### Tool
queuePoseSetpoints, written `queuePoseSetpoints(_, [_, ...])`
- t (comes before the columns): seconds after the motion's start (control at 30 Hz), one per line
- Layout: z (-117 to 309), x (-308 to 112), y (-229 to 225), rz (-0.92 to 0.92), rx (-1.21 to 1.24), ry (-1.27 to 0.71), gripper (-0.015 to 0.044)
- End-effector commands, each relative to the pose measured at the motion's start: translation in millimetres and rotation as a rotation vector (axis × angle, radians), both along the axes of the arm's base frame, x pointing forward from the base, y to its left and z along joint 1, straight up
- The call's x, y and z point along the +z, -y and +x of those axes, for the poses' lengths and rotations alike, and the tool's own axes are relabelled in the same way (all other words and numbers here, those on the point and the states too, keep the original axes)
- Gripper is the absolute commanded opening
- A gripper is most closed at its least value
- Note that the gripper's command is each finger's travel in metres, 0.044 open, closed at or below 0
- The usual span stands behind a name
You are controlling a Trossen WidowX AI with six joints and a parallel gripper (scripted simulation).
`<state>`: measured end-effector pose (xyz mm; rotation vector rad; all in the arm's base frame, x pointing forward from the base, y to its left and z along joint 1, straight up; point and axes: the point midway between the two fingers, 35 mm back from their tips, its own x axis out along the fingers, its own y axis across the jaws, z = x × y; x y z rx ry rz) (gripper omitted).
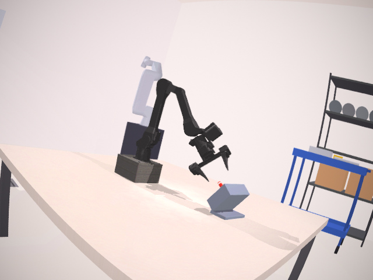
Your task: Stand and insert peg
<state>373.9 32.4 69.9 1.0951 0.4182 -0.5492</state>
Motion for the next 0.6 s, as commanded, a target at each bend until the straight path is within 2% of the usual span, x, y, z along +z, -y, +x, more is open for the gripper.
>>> queuePoseSetpoints(0.0, [-3, 6, -1, 0.005, -0.005, 0.012, 0.0440])
queuePoseSetpoints(0.57, [-19, 12, -5, 0.004, -0.002, 0.011, 0.0440])
